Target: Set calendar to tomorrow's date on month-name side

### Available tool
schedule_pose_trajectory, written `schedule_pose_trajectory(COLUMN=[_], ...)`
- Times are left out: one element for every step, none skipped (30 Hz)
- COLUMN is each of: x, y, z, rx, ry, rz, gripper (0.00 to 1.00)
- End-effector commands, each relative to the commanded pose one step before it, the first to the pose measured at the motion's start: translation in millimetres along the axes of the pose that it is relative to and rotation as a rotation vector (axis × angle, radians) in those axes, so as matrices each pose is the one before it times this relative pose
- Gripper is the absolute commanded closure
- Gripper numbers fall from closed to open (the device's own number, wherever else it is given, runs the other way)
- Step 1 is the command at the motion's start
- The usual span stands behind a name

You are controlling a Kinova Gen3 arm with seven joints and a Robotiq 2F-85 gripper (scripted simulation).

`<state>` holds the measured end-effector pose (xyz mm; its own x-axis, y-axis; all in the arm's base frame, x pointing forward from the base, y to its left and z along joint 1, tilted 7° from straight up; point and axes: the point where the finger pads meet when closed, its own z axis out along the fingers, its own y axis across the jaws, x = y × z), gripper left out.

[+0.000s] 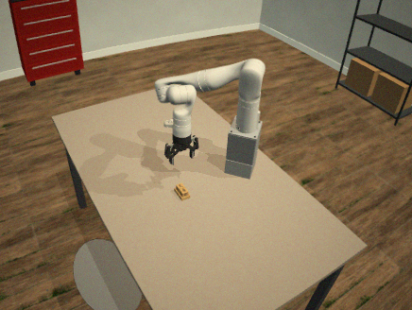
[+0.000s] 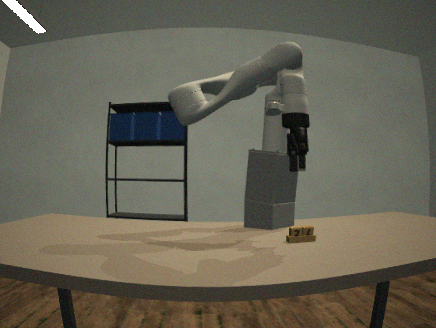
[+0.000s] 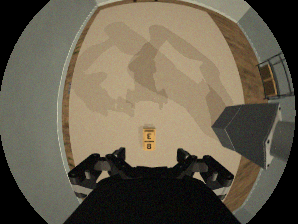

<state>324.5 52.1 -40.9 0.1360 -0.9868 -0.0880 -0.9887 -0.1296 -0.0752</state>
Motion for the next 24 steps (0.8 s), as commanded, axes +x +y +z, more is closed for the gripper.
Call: schedule_pose_trajectory(x=[0.94, 0.00, 0.00, 0.00, 0.00, 0.00, 0.00, 0.00, 0.00, 0.00, 0.00, 0.00, 0.00, 0.00, 0.00, 0.00, 0.00, 0.00, 0.00, 0.00, 0.00, 0.00, 0.00, 0.00], y=[-3.96, 0.00, 0.00, 0.00, 0.00, 0.00, 0.00, 0.00, 0.00, 0.00, 0.00, 0.00, 0.00, 0.00, 0.00, 0.00, 0.00, 0.00, 0.00, 0.00, 0.00, 0.00, 0.00, 0.00], z=[-7.47, -1.12, -0.73, -0.40, -0.16, -0.02, 0.00, 0.00, 0.00, 0.00, 0.00, 0.00, 0.00, 0.00, 0.00, 0.00, 0.00, 0.00, 0.00, 0.00, 0.00, 0.00, 0.00, 0.00], rx=[0.01253, 0.00000, 0.00000, 0.00000, 0.00000, 0.00000, 0.00000, 0.00000, 0.00000, 0.00000, 0.00000, 0.00000, 0.00000, 0.00000, 0.00000, 0.00000, 0.00000, 0.00000, 0.00000, 0.00000, 0.00000, 0.00000, 0.00000, 0.00000], ry=[0.00833, 0.00000, 0.00000, 0.00000, 0.00000, 0.00000, 0.00000, 0.00000, 0.00000, 0.00000, 0.00000, 0.00000, 0.00000, 0.00000, 0.00000, 0.00000, 0.00000, 0.00000, 0.00000, 0.00000, 0.00000, 0.00000, 0.00000, 0.00000], rz=[-0.00731, 0.00000, -0.00001, -0.00001, 0.00000, 0.00000, 0.00000, 0.00000, 0.00000, 0.00000, 0.00000, 0.00000, 0.00000, 0.00000, 0.00000, 0.00000, 0.00000, 0.00000, 0.00000, 0.00000, 0.00000, 0.00000, 0.00000, 0.00000], gripper=[0.00, 0.00, 0.00, 0.00, 0.00, 0.00, 0.00, 0.00, 0.00, 0.00, 0.00, 0.00, 0.00, 0.00, 0.00, 0.00, 0.00, 0.00, 0.00, 0.00, 0.00, 0.00, 0.00, 0.00])
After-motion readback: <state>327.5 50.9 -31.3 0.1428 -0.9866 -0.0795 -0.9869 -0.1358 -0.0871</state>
